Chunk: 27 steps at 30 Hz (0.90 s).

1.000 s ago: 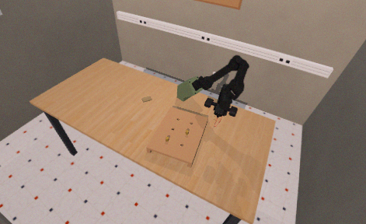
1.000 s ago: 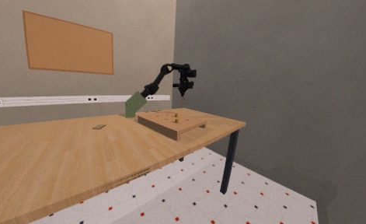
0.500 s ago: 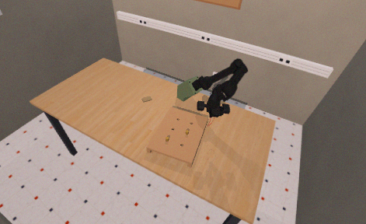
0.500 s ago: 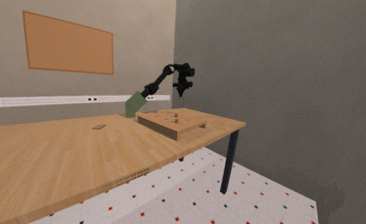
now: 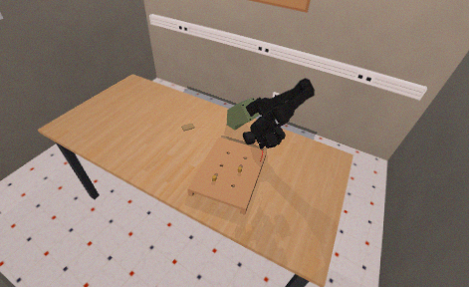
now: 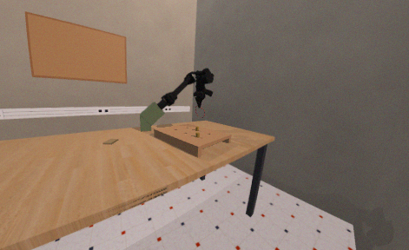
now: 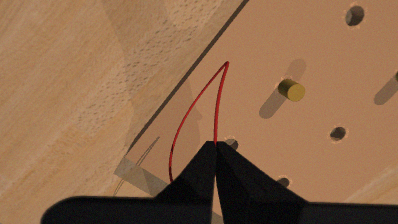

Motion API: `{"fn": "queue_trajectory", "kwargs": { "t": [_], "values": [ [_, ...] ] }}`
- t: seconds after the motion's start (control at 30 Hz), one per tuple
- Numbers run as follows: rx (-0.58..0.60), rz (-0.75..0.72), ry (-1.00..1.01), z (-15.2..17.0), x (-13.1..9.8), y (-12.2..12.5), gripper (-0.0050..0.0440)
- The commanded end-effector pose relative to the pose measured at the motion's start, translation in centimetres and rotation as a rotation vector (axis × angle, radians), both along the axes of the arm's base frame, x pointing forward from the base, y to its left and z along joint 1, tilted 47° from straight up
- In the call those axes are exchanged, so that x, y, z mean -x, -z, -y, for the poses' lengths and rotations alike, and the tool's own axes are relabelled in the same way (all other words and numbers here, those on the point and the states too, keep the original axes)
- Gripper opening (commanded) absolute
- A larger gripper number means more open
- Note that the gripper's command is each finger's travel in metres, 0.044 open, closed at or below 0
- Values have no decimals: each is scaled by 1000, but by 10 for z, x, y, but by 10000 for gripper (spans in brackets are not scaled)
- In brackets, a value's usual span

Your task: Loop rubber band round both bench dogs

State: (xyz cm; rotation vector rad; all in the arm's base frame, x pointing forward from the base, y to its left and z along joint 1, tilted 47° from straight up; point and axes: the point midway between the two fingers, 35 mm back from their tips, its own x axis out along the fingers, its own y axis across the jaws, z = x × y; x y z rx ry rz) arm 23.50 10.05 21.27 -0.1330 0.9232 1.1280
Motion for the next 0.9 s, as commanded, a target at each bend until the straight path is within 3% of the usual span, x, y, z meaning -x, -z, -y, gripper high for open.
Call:
{"fn": "queue_trajectory", "kwargs": {
  "t": [0.0,0.87],
  "values": [
    [-6,79,-99,9,-6,7,-50],
    [3,86,-117,3,-22,28,-50]
  ]
}}
